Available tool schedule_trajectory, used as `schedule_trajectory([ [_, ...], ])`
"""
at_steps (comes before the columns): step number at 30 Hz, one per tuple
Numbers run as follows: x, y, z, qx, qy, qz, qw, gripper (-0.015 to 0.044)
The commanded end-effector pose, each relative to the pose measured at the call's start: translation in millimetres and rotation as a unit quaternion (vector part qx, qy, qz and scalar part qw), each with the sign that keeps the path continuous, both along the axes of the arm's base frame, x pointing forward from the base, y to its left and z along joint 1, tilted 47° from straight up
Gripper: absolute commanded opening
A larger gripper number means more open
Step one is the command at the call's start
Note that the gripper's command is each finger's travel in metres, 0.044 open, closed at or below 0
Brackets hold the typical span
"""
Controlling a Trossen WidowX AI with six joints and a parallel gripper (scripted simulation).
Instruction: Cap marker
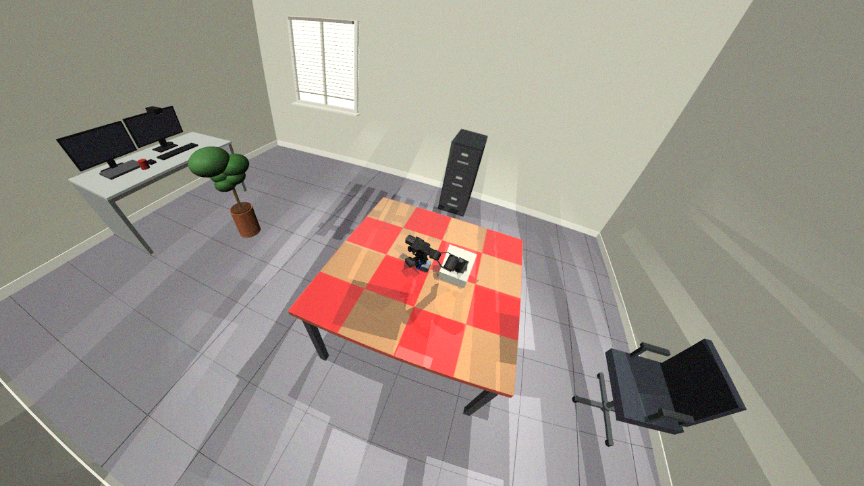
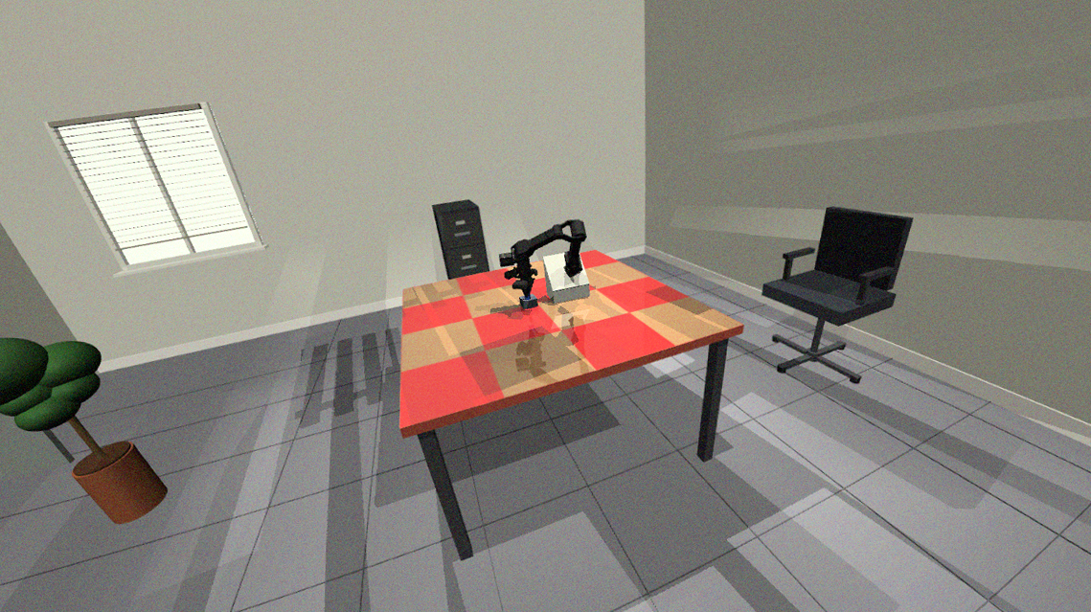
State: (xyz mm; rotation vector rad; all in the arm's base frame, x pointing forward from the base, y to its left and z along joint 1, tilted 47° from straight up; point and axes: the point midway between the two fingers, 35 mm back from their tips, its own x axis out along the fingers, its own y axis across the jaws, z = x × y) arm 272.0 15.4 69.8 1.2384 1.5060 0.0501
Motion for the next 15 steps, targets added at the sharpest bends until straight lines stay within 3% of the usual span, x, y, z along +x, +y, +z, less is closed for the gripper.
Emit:
schedule_trajectory([
  [1, -1.6, -14.1, -4.3, -0.006, -0.001, -0.001, 1.000, 0.0000],
  [15, -16.5, -52.2, -19.4, -0.007, 0.001, -0.001, 1.000, 0.0000],
])
